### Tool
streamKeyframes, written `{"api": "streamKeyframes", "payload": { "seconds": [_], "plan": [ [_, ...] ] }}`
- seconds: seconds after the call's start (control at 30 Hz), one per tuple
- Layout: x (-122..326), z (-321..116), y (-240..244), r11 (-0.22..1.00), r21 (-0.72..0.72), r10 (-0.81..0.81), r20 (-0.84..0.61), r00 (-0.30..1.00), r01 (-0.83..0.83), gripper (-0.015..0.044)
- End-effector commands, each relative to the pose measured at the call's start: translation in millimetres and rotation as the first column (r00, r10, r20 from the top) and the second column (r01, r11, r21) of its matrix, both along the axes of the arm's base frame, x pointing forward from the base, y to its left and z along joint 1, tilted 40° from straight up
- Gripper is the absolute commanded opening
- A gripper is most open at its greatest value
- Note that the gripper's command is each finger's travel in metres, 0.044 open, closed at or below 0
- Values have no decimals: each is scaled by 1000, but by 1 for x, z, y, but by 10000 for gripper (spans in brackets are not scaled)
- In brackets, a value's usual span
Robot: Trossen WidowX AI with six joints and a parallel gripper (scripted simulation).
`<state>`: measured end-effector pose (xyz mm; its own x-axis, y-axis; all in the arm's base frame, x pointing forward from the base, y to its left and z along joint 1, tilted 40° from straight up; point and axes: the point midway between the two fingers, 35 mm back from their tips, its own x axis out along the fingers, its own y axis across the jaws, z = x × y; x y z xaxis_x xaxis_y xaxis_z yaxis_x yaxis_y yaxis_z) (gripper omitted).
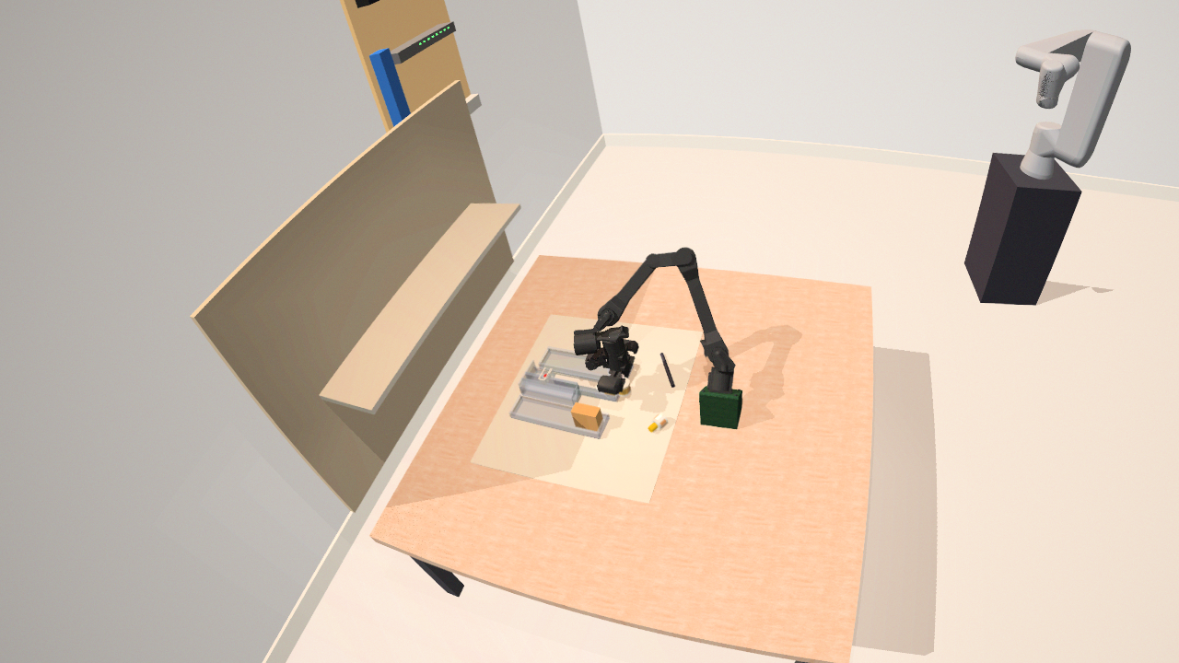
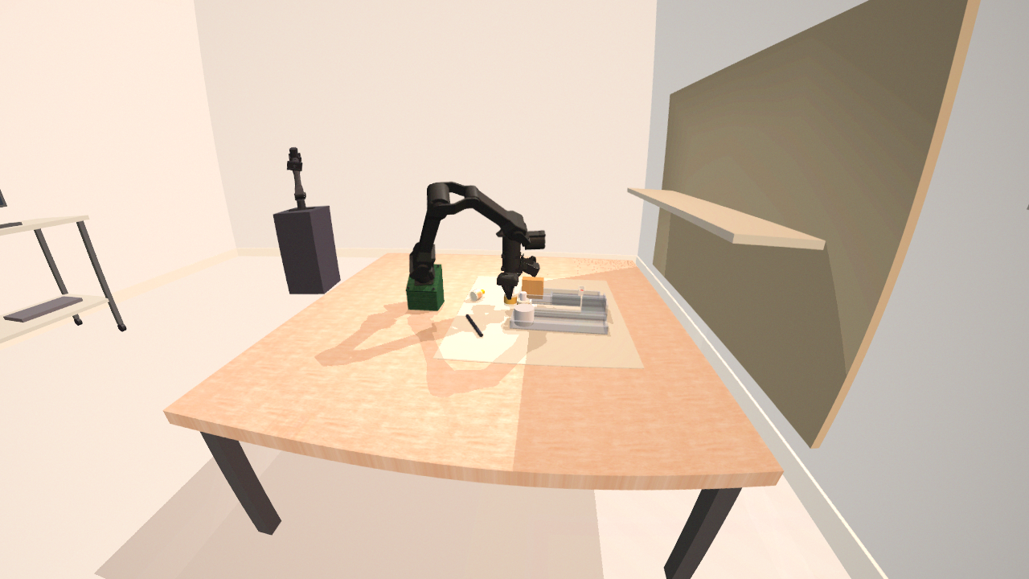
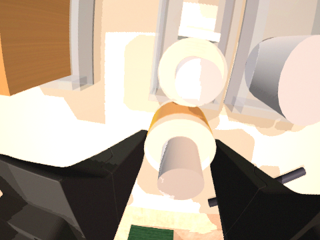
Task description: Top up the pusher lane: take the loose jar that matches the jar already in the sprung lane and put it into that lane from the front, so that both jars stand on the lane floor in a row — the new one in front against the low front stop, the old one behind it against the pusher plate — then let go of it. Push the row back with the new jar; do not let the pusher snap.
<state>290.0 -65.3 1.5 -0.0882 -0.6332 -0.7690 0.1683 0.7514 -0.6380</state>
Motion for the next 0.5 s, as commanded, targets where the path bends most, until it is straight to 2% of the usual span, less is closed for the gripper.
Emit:
{"api": "streamKeyframes", "payload": {
  "seconds": [0.0, 0.47],
  "plan": [
    [8, 3, -1, 1000, -4, 1, 21, 1000, -1, 0],
    [15, 3, -3, 1000, -4, 1, 21, 1000, -1, 0]
  ]
}}
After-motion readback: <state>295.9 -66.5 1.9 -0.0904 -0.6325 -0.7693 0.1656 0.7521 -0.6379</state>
